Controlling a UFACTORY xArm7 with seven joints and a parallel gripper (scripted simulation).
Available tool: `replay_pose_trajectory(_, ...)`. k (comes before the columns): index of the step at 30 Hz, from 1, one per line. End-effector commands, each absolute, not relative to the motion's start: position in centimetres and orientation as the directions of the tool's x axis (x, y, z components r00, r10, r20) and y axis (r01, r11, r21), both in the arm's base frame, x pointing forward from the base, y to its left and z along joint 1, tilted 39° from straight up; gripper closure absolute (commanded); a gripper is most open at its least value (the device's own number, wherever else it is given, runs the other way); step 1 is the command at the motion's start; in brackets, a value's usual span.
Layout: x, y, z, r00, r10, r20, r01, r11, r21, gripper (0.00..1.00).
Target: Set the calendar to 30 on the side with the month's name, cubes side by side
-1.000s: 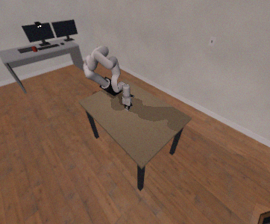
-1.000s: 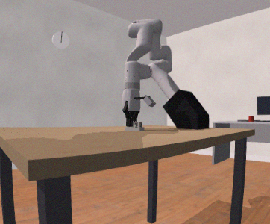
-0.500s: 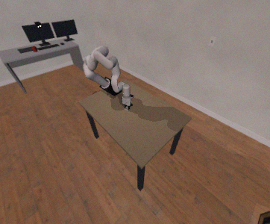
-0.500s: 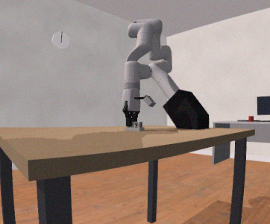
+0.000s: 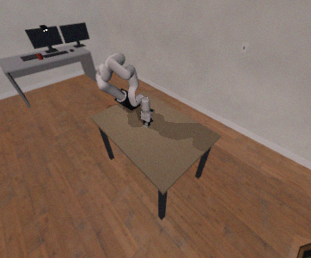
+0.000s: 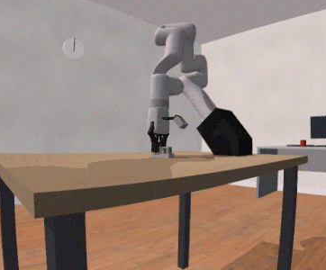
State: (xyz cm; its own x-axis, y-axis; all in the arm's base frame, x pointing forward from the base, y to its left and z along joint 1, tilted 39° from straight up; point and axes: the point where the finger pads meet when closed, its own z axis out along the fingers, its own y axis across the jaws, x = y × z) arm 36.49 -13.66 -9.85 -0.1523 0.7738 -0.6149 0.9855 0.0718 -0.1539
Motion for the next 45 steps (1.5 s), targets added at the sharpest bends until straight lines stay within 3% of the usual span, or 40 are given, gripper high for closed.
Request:
replay_pose_trajectory(1,36.6,-13.6,-9.8,-0.152,0.774,-0.614,0.986,0.074,-0.151,0.51)
replay_pose_trajectory(34,37.3,-7.9,-2.9,-0.152,0.774,-0.614,0.986,0.074,-0.151,0.51)
replay_pose_trajectory(35,37.3,-7.9,-2.9,-0.152,0.774,-0.614,0.986,0.074,-0.151,0.00)
replay_pose_trajectory(45,37.3,-7.9,-2.9,-0.152,0.774,-0.614,0.986,0.074,-0.151,0.00)
